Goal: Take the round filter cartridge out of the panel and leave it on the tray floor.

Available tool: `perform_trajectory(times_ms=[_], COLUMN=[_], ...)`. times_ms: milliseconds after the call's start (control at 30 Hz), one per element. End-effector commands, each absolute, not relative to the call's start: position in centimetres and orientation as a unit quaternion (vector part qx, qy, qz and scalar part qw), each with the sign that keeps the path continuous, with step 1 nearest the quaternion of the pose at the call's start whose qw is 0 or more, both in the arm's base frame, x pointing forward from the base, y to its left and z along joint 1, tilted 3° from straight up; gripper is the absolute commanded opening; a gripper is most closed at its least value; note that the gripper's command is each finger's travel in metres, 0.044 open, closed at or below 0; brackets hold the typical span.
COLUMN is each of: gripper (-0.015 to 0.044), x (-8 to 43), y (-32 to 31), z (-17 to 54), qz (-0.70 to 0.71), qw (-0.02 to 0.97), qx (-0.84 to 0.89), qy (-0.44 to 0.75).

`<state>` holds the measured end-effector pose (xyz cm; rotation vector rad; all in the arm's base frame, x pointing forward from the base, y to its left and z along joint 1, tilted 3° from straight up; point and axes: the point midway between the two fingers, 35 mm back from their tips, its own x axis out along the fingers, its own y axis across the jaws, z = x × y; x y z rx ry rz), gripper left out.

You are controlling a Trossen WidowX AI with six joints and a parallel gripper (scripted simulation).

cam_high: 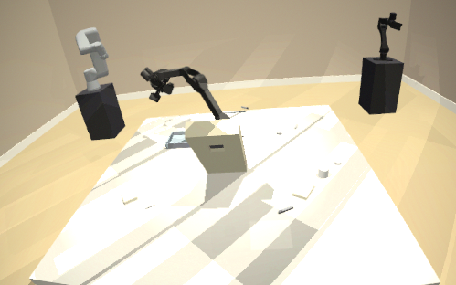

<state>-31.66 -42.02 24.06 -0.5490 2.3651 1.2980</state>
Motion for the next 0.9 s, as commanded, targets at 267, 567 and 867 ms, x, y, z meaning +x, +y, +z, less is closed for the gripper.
perform_trajectory(times_ms=[267,567,867], gripper=[0.0164,0.0098,0.0098], x=[-18.7,-2.5,12.2], y=[-46.3,-46.1,-40.0], z=[26.5,29.0,30.9], qz=[0.644,0.761,0.725], qw=[0.046,-0.221,-0.531], qx=[-0.370,-0.480,-0.436], qy=[0.668,0.376,0.053])
